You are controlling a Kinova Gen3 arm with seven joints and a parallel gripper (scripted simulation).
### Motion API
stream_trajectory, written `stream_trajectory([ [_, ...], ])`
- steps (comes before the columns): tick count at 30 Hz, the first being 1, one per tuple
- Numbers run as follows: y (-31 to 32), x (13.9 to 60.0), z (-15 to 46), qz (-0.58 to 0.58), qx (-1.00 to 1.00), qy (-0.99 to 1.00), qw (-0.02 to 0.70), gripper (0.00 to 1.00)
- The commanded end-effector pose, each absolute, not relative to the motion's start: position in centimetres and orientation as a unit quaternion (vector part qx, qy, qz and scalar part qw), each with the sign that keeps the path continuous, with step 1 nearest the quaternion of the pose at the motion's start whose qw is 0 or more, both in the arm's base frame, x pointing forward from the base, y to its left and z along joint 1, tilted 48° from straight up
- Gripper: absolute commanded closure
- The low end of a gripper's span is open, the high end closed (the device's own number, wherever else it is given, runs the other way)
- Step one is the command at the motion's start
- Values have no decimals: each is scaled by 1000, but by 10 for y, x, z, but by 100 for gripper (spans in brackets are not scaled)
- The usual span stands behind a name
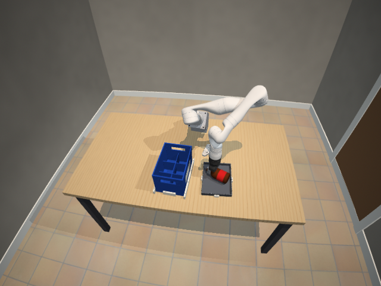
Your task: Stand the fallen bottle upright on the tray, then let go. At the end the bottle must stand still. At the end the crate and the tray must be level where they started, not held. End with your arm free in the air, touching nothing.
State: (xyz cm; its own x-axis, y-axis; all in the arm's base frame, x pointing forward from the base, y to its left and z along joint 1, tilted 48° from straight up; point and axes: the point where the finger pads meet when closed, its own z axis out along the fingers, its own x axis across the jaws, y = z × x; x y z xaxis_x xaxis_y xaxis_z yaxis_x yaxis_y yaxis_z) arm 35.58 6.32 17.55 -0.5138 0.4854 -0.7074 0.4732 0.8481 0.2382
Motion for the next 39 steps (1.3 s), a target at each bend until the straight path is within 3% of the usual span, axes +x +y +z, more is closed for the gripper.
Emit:
stream_trajectory([
  [1, 63, 356, 175, 7, 273, 870, 411, 100],
  [39, 64, 351, 178, 7, 278, 869, 409, 100],
])
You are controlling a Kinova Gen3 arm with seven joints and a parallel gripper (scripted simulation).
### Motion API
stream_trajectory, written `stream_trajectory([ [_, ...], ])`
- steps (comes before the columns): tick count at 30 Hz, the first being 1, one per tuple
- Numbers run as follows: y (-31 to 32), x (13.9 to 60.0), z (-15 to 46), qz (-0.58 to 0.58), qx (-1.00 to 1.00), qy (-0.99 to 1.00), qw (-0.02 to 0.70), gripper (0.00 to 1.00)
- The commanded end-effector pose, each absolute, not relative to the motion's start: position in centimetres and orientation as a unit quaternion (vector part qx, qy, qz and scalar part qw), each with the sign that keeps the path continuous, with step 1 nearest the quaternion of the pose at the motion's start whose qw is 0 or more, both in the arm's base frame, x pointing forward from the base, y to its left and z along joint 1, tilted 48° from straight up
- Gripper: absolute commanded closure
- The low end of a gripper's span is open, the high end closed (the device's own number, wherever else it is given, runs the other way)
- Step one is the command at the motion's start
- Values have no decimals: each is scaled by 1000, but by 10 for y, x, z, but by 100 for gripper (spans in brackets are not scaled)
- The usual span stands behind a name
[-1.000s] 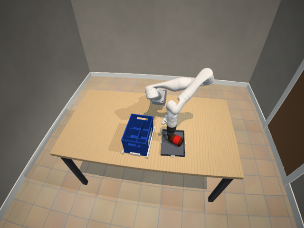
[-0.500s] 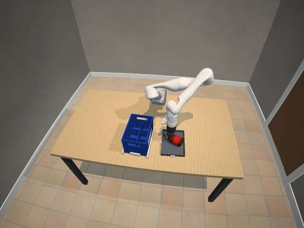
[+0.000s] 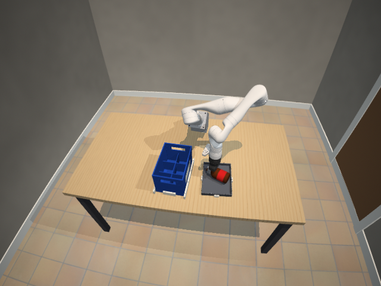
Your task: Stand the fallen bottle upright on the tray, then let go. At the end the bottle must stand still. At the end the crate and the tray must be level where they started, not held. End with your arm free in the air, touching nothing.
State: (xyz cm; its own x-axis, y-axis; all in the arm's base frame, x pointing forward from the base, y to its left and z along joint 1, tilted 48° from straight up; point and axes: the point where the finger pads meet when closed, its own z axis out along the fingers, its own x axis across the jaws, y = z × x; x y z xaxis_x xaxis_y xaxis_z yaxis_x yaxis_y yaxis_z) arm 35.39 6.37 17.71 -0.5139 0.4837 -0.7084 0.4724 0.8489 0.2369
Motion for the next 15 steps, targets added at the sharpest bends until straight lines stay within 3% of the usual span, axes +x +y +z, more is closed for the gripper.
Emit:
stream_trajectory([
  [1, 64, 351, 178, 7, 278, 870, 408, 100],
  [15, 66, 345, 185, 6, 276, 870, 408, 100],
])
